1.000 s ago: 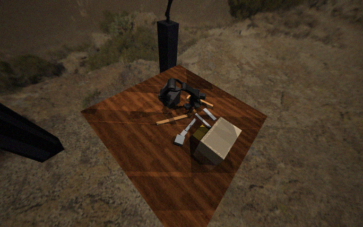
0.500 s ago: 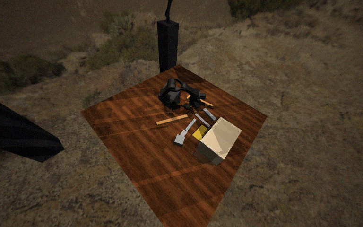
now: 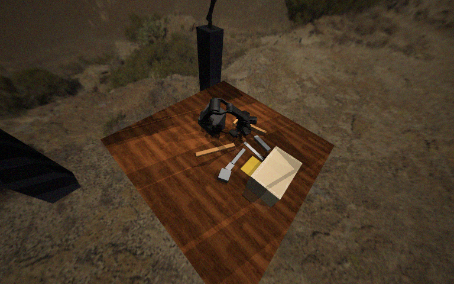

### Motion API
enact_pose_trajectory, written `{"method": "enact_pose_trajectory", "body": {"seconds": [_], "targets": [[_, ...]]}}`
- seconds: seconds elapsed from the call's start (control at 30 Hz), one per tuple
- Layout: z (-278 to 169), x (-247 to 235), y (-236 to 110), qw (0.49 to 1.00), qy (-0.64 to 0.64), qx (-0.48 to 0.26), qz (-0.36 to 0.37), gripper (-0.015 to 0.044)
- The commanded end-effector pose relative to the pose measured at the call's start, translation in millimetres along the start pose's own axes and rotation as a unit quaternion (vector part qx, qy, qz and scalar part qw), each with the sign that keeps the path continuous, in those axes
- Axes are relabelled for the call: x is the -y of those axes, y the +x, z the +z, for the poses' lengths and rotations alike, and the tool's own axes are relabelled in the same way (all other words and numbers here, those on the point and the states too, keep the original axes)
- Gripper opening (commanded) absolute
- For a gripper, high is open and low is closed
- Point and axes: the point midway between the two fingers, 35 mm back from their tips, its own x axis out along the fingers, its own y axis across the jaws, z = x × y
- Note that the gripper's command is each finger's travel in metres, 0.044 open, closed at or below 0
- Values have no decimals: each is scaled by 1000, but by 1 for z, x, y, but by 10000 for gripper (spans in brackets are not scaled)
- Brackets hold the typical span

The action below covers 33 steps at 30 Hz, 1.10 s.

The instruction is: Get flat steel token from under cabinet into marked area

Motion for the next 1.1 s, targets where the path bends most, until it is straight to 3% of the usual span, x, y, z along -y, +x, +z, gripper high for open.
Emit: {"method": "enact_pose_trajectory", "body": {"seconds": [0.0,0.33,0.47,1.07], "targets": [[0,0,0,1000,0,0,0,191],[0,0,0,1000,0,0,0,105],[0,0,0,1000,0,0,0,0],[21,1,0,1000,-3,-1,-2,0]]}}
